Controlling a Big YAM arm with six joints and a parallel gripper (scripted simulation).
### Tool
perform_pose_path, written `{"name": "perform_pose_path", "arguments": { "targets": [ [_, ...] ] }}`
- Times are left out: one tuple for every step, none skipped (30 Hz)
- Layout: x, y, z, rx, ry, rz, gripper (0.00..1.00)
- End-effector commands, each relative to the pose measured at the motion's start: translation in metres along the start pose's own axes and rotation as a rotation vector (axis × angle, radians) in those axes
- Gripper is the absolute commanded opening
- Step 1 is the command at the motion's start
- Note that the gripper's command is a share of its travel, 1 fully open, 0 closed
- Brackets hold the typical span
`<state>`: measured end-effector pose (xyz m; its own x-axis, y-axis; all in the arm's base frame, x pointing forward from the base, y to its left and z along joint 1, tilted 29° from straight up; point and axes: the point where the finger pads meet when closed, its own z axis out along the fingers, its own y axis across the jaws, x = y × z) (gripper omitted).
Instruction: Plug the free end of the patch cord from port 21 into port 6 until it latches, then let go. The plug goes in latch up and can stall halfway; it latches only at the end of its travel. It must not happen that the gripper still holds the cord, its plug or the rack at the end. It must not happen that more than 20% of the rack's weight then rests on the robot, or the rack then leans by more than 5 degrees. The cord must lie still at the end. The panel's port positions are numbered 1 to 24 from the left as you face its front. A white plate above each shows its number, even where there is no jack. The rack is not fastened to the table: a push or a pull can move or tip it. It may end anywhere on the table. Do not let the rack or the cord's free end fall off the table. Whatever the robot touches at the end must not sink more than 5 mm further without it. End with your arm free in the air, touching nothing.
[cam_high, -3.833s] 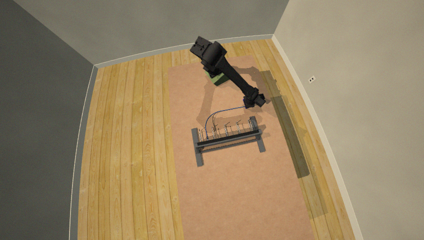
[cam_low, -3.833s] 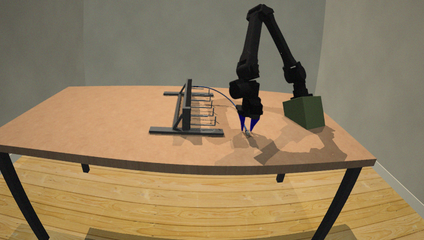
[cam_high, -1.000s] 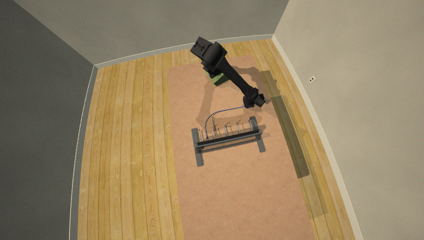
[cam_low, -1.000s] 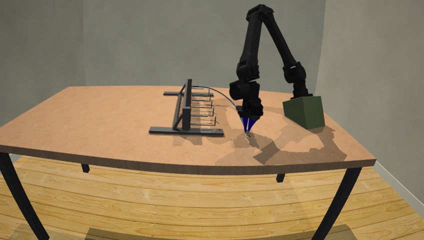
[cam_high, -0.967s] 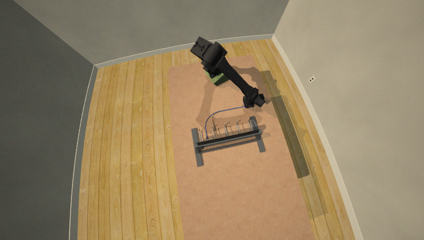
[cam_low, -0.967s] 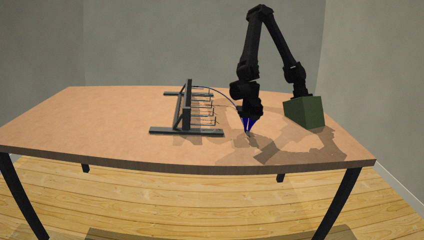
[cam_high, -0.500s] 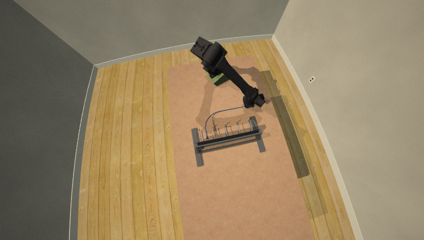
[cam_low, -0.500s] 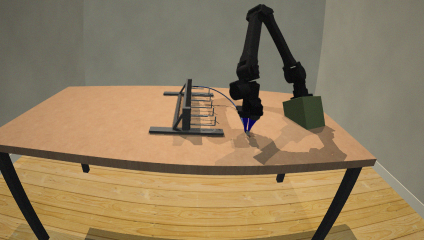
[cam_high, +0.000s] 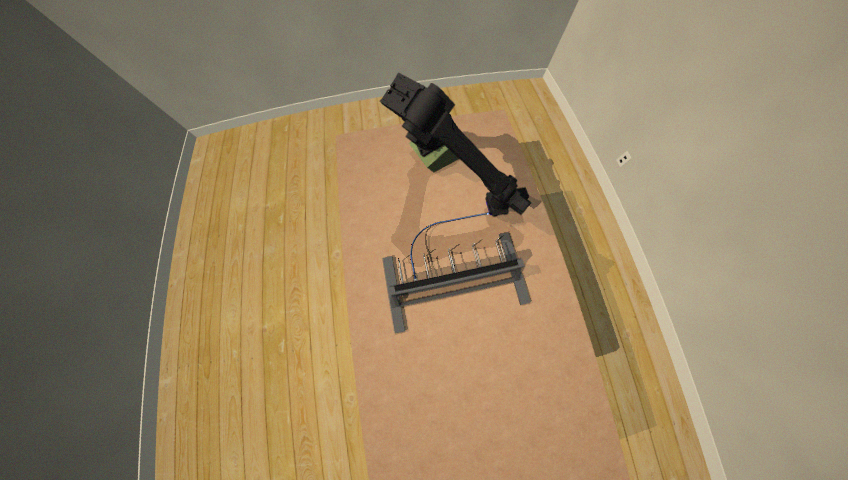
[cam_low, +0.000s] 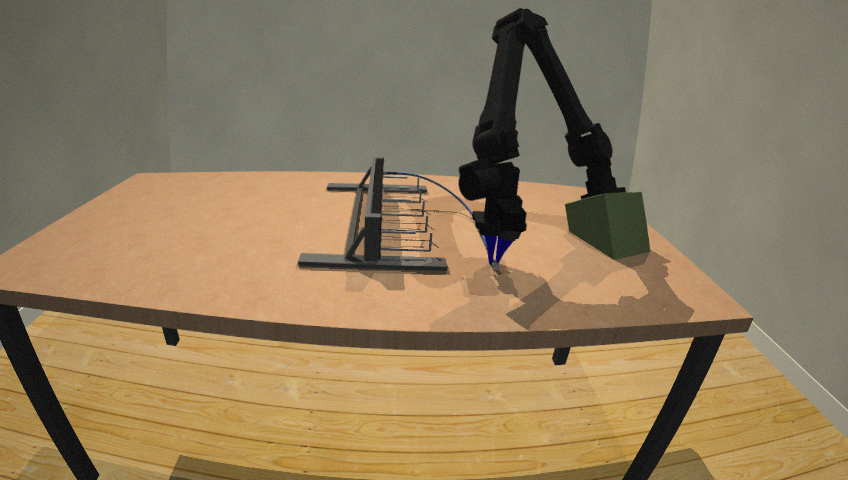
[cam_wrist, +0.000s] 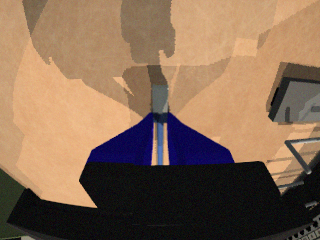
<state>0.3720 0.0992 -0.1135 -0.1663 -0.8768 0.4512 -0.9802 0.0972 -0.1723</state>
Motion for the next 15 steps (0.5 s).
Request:
{"name": "perform_pose_path", "arguments": {
  "targets": [
    [-0.008,-0.012,-0.003,0.013,-0.008,0.0,0.0],
    [-0.008,-0.012,-0.003,0.013,-0.007,0.0,0.0],
    [-0.008,-0.012,-0.004,0.013,-0.007,0.0,0.0],
    [-0.008,-0.013,-0.005,0.014,-0.008,0.0,0.0],
    [-0.009,-0.013,-0.006,0.015,-0.009,0.0,0.0],
    [-0.009,-0.013,-0.008,0.017,-0.01,0.001,0.0],
    [-0.009,-0.014,-0.01,0.02,-0.012,0.002,0.0],
    [-0.01,-0.014,-0.013,0.023,-0.014,0.003,0.0],
    [-0.01,-0.014,-0.015,0.025,-0.016,0.004,0.0],
    [-0.01,-0.014,-0.017,0.027,-0.017,0.005,0.0],
    [-0.01,-0.014,-0.019,0.029,-0.019,0.006,0.0],
    [-0.01,-0.015,-0.021,0.031,-0.02,0.007,0.0],
    [-0.011,-0.015,-0.023,0.033,-0.022,0.008,0.0],
    [-0.011,-0.016,-0.026,0.035,-0.024,0.009,0.0],
    [-0.012,-0.016,-0.028,0.036,-0.025,0.01,0.0]
  ]
}}
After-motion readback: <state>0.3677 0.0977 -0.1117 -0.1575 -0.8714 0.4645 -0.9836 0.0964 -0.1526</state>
